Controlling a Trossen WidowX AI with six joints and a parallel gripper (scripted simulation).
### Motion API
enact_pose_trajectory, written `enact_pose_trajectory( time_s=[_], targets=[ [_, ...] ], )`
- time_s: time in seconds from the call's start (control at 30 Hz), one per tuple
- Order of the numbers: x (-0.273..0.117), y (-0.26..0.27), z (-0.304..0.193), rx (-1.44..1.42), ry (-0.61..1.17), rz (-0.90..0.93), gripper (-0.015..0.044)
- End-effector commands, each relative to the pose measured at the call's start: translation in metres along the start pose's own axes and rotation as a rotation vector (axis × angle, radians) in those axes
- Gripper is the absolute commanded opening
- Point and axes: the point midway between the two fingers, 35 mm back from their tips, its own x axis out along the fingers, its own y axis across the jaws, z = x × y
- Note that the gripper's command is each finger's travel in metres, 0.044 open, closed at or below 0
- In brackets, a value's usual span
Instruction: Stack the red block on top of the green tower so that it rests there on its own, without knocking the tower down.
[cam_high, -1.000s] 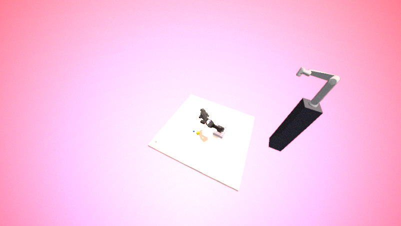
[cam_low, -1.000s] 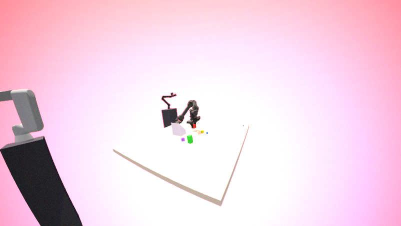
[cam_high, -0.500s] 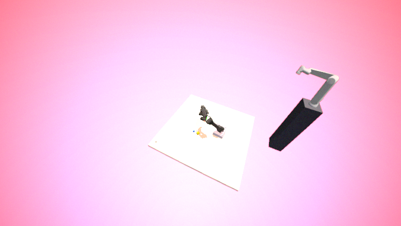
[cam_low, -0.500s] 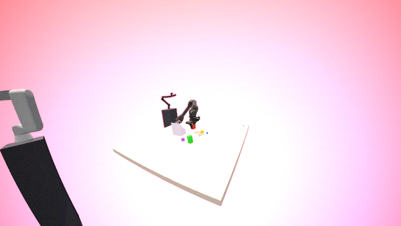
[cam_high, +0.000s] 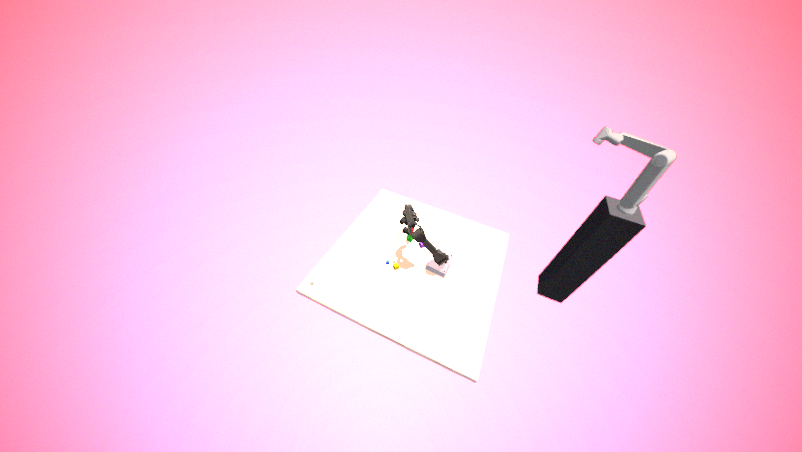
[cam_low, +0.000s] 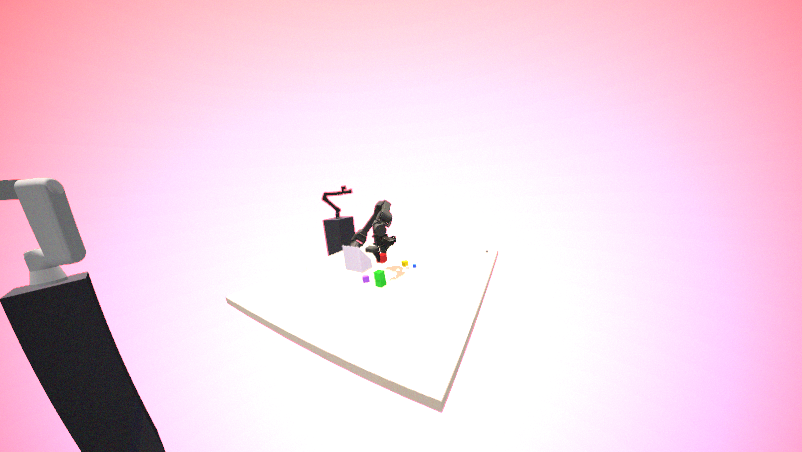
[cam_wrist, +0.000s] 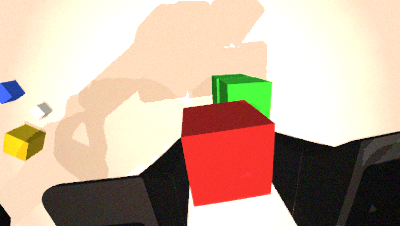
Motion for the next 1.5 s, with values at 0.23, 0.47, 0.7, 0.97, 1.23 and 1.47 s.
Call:
enact_pose_trajectory(
  time_s=[0.23, 0.47, 0.7, 0.97, 1.23, 1.47],
  targets=[
    [0.005, -0.039, 0.003, 0.0, 0.008, 0.001, 0.0],
    [0.019, -0.039, 0.004, 0.0, 0.007, 0.001, 0.0],
    [0.038, -0.039, 0.003, -0.001, 0.007, 0.002, 0.0],
    [0.038, -0.039, 0.003, -0.001, 0.007, 0.002, 0.0],
    [0.038, -0.039, 0.003, -0.001, 0.007, 0.002, 0.0],
    [0.039, -0.039, 0.003, -0.001, 0.007, 0.002, 0.0]
  ],
)
